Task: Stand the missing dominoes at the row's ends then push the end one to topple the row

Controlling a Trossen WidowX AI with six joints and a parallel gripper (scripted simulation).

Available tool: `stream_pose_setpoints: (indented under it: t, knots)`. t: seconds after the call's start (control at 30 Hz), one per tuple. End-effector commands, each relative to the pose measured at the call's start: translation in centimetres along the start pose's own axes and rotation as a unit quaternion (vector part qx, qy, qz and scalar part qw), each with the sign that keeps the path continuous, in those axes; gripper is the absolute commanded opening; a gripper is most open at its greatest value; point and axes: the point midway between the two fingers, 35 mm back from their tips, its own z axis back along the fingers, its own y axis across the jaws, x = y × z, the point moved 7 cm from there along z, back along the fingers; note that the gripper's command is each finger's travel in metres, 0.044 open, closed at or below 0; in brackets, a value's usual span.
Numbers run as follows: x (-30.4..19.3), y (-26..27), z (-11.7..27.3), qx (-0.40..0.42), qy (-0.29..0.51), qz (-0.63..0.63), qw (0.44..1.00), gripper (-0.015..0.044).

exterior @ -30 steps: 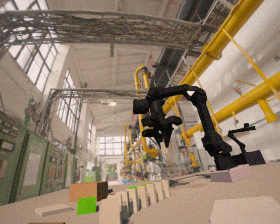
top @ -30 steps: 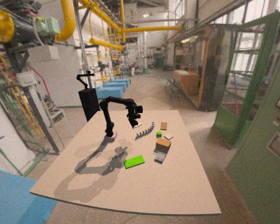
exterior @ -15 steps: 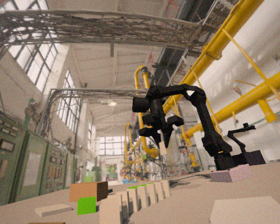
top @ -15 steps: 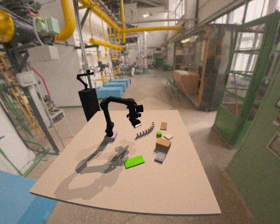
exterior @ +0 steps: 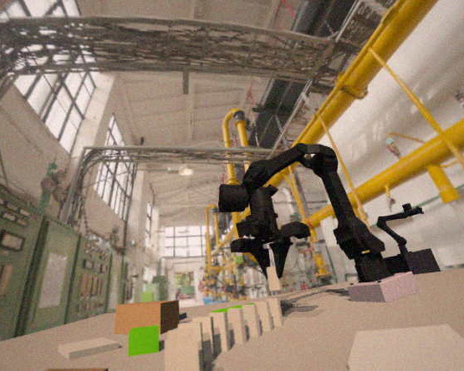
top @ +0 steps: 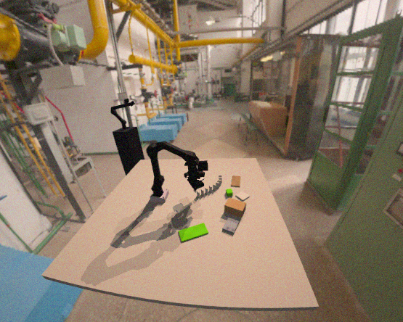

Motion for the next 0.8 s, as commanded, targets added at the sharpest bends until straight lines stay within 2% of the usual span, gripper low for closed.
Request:
stream_pose_setpoints:
  t: [0.0,0.27,0.7,0.77]
  knots:
    - [-0.3,0.1,-2.3,0.000,0.002,0.003,1.000,0.0107]
    - [-0.9,0.5,-5.7,0.000,0.003,0.003,1.000,0.0107]
    - [-0.9,0.5,-5.7,0.000,0.003,0.003,1.000,0.0107]
    - [-0.9,0.5,-5.7,0.000,0.003,0.003,1.000,0.0160]
